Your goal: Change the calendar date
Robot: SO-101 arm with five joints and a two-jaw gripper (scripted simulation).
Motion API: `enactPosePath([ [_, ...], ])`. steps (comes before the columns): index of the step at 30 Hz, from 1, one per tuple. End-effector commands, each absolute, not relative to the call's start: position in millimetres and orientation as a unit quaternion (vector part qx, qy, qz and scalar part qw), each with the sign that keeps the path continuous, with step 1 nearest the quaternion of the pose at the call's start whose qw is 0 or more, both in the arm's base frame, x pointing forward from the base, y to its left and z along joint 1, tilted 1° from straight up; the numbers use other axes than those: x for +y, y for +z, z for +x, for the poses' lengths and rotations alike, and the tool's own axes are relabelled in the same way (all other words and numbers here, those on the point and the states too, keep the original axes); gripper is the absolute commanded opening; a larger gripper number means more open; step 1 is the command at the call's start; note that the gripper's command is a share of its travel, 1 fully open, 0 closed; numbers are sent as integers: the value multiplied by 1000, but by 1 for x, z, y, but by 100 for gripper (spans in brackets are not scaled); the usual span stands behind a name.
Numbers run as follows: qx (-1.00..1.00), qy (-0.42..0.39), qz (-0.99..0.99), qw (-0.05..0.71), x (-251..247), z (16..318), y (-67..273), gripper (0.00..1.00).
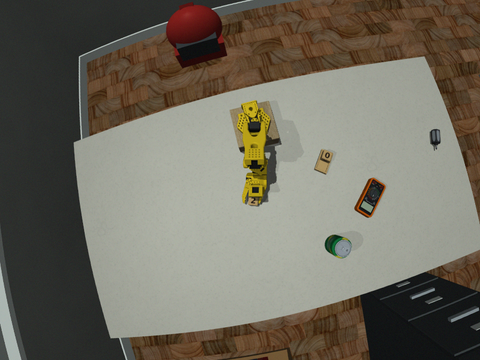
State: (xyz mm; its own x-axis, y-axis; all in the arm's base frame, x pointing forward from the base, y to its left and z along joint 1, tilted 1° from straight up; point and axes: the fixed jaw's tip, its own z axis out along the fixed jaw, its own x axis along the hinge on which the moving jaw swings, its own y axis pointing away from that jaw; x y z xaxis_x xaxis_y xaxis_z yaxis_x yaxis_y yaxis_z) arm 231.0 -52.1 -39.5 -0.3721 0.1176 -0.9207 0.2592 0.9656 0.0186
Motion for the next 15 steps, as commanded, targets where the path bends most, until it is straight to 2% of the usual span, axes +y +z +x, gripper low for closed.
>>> enactPosePath([
  [1,824,-67,112,551,-53,231,-39,32],
  [15,824,-67,112,551,-53,231,-39,36],
])
